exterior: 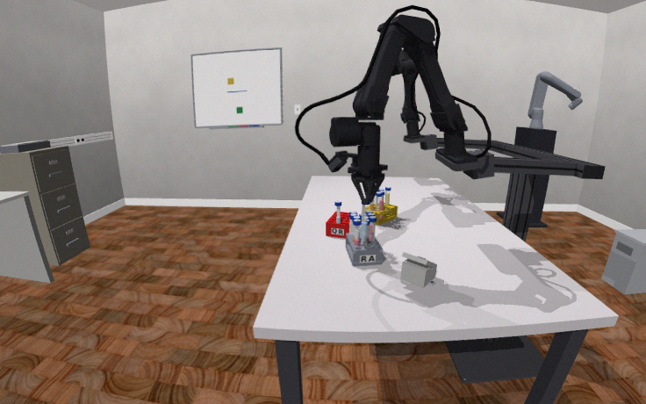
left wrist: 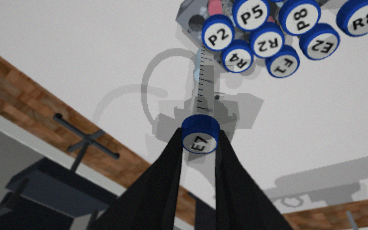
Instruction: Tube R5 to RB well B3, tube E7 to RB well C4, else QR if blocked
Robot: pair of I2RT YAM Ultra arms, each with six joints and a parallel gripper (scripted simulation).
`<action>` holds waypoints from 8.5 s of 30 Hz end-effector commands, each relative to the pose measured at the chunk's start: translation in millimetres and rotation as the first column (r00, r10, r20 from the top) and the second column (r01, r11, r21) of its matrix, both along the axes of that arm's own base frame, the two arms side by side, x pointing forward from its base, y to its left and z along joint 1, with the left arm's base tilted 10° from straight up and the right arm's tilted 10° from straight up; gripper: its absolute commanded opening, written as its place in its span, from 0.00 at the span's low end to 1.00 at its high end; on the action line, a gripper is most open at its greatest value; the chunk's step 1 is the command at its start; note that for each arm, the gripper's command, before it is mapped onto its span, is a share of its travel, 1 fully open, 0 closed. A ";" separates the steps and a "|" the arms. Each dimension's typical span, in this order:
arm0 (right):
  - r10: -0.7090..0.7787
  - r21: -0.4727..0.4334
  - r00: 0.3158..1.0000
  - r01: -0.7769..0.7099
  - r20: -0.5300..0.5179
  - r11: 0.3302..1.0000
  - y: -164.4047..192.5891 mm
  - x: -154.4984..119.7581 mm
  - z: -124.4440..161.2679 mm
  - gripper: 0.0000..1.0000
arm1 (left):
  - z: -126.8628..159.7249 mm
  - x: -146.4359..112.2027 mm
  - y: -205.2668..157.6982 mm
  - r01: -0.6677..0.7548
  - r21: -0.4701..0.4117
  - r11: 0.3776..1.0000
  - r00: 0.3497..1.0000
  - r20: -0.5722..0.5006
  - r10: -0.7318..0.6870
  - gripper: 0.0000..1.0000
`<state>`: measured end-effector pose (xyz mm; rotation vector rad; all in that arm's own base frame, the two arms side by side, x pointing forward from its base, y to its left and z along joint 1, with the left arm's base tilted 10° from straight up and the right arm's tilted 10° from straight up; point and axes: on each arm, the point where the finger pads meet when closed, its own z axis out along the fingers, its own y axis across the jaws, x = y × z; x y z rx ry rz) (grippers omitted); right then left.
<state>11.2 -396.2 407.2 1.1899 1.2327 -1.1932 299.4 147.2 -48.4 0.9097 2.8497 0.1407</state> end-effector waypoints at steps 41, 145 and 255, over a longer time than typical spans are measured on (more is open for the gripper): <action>-0.022 -0.050 1.000 0.022 0.010 0.999 11.6 -8.5 24.8 0.00 | -8.2 -62.1 -9.4 -0.001 0.001 1.000 1.000 0.026 0.001 0.00; -0.022 -0.050 1.000 0.022 0.010 0.999 11.6 -8.5 24.8 0.00 | -11.2 -13.9 -235.5 0.409 0.067 0.910 0.912 -0.027 -0.408 0.00; -0.022 -0.050 1.000 0.022 0.010 0.999 11.6 -8.5 24.8 0.00 | -13.5 27.5 -288.3 0.393 0.059 0.918 0.920 -0.022 -0.392 0.00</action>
